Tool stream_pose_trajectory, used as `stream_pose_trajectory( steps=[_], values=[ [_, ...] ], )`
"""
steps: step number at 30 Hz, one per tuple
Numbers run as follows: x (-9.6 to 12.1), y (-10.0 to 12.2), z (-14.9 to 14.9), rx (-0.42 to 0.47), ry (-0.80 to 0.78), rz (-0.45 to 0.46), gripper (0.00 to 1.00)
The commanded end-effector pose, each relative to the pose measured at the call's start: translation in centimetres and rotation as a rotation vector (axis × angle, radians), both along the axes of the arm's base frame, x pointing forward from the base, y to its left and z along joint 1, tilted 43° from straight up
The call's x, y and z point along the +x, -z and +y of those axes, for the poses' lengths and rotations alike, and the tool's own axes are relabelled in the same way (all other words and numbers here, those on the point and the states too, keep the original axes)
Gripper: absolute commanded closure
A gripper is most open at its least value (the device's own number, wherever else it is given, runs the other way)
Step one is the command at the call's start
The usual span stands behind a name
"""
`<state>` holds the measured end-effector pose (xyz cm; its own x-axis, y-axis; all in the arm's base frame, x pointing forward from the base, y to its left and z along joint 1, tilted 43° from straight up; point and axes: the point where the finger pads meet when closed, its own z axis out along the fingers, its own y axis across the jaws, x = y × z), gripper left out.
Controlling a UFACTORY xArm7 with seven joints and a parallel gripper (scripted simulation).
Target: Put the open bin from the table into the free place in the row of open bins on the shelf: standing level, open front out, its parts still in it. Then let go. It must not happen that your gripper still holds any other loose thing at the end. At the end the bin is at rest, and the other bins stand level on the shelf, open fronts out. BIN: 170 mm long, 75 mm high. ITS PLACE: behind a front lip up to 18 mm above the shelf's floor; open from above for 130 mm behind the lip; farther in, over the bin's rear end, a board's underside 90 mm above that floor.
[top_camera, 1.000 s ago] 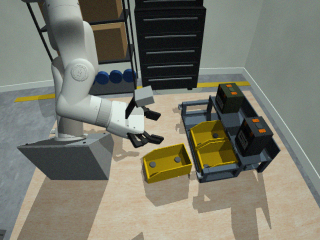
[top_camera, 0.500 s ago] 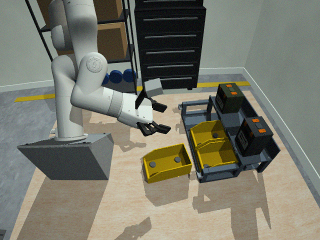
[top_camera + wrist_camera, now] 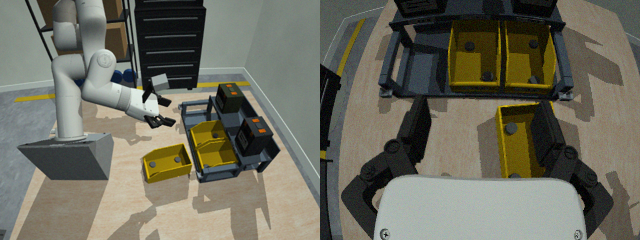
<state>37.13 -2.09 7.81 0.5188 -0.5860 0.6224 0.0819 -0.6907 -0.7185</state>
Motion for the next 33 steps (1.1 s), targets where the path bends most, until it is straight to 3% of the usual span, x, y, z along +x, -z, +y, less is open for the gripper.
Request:
stream_pose_trajectory(
  steps=[1, 5, 9, 21, 22, 26, 33],
  values=[
    [0.8, -1.0, 0.7, -0.01, 0.014, 0.009, 0.0],
    [0.4, -0.5, 0.3, -0.003, 0.004, 0.0, 0.0],
    [1.9, -2.1, 2.3, -0.009, 0.014, 0.008, 0.0],
    [1.9, -2.1, 2.3, -0.009, 0.014, 0.008, 0.0],
    [0.5, -0.5, 0.3, -0.003, 0.005, 0.001, 0.0],
    [1.9, -2.2, 2.2, -0.009, 0.014, 0.008, 0.0],
    [1.9, -2.2, 2.2, -0.009, 0.014, 0.008, 0.0]
  ],
)
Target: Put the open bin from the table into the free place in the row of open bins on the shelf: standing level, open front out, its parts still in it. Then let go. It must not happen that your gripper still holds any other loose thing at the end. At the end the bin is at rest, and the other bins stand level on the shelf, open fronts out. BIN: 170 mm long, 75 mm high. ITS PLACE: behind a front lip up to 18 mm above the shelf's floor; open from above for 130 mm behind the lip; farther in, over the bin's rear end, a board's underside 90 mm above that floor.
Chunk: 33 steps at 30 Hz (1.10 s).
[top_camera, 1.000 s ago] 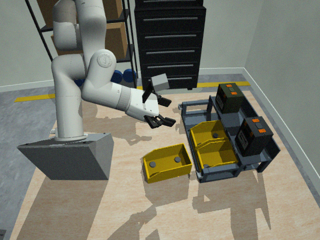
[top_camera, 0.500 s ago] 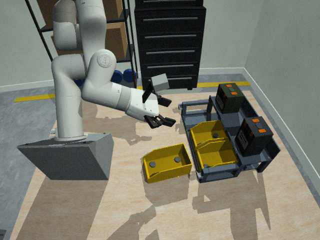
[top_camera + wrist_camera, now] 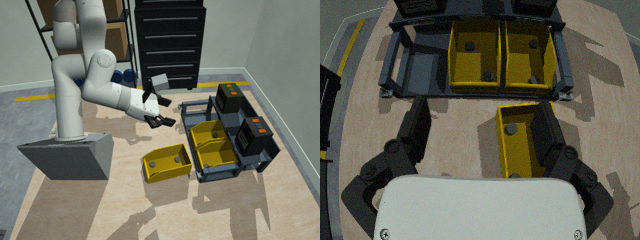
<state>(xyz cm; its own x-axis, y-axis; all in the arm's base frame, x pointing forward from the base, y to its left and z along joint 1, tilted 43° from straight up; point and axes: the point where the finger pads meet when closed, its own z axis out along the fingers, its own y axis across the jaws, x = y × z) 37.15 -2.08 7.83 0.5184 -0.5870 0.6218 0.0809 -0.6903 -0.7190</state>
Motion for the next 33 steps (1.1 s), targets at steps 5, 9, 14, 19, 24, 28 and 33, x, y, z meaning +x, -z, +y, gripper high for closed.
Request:
stream_pose_trajectory(
  steps=[5, 9, 14, 19, 24, 28, 33],
  values=[
    [1.9, -2.2, 2.2, -0.01, 0.013, 0.008, 0.0],
    [1.5, -1.8, 1.7, -0.008, 0.011, 0.006, 0.0],
    [1.9, -2.2, 2.2, -0.01, 0.013, 0.008, 0.0],
    [1.9, -2.2, 2.2, -0.01, 0.013, 0.008, 0.0],
    [0.8, -0.9, 0.8, -0.005, 0.006, 0.002, 0.0],
    [1.9, -2.2, 2.1, -0.01, 0.013, 0.008, 0.0],
    [1.9, -2.2, 2.1, -0.01, 0.013, 0.008, 0.0]
  ],
)
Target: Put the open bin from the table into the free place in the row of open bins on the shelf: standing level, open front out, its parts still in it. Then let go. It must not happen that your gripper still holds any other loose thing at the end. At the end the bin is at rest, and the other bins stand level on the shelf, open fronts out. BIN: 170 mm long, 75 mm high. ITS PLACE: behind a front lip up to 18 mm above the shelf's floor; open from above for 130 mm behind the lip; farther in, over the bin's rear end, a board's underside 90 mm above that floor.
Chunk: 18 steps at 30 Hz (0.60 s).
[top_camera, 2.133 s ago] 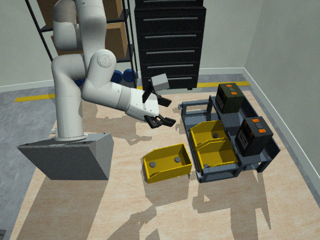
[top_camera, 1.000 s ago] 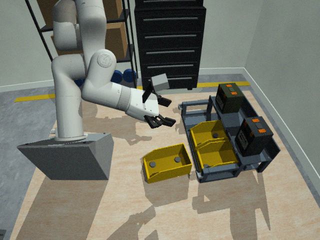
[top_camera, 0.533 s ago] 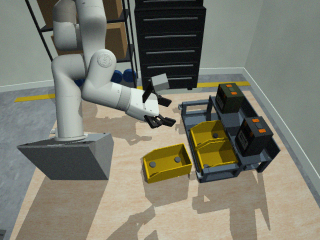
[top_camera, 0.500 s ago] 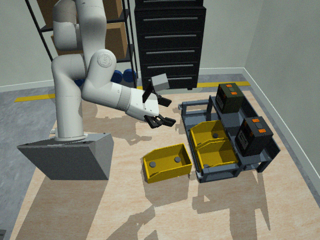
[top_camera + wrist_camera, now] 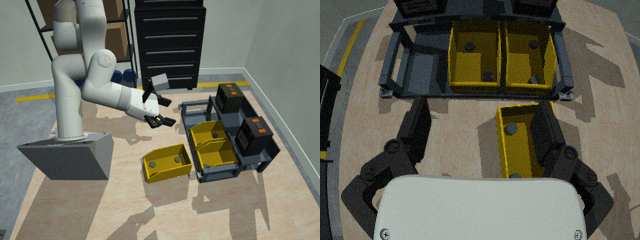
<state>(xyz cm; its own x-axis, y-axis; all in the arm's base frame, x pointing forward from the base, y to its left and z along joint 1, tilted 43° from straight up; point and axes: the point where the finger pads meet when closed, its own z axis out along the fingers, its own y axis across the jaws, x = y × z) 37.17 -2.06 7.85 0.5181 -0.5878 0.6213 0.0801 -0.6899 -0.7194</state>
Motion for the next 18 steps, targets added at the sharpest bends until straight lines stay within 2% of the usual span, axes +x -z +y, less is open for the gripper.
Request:
stream_pose_trajectory(
  steps=[1, 6, 7, 11, 18],
  values=[
    [1.9, -2.2, 2.1, -0.01, 0.012, 0.008, 0.0],
    [1.9, -2.2, 2.1, -0.01, 0.012, 0.008, 0.0],
    [0.4, -0.5, 0.3, -0.003, 0.004, 0.0, 0.0],
    [1.9, -2.2, 2.1, -0.01, 0.012, 0.008, 0.0],
    [1.9, -2.2, 2.1, -0.01, 0.012, 0.008, 0.0]
  ],
)
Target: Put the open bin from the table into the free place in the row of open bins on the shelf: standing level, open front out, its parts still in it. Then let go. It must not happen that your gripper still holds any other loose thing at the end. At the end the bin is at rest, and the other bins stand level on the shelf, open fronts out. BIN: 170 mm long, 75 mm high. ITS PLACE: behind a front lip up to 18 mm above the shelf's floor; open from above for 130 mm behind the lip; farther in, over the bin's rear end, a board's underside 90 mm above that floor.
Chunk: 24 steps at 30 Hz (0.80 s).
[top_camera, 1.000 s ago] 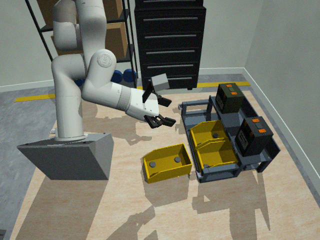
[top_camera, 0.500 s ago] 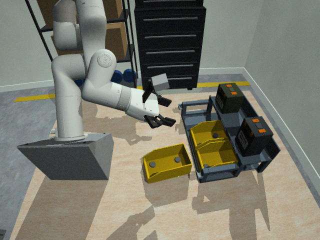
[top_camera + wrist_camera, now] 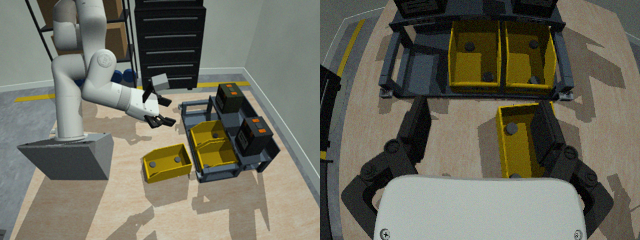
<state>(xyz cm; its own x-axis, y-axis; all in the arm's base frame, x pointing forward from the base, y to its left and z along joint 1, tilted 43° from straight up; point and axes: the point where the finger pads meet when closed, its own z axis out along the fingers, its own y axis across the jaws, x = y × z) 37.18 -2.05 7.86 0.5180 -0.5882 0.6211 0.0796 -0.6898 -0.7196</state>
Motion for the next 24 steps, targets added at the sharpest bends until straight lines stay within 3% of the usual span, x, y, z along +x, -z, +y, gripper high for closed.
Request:
stream_pose_trajectory(
  steps=[1, 5, 6, 10, 22, 23, 24],
  values=[
    [1.9, -2.2, 2.1, -0.011, 0.011, 0.008, 0.0],
    [1.9, -2.2, 2.1, -0.011, 0.011, 0.008, 0.0],
    [0.4, -0.5, 0.3, -0.003, 0.004, 0.0, 0.0],
    [1.9, -2.2, 2.1, -0.011, 0.011, 0.008, 0.0],
    [1.9, -2.2, 2.1, -0.011, 0.011, 0.008, 0.0],
    [0.5, -0.5, 0.3, -0.003, 0.004, 0.0, 0.0],
    [0.8, -0.9, 0.8, -0.005, 0.006, 0.002, 0.0]
  ],
)
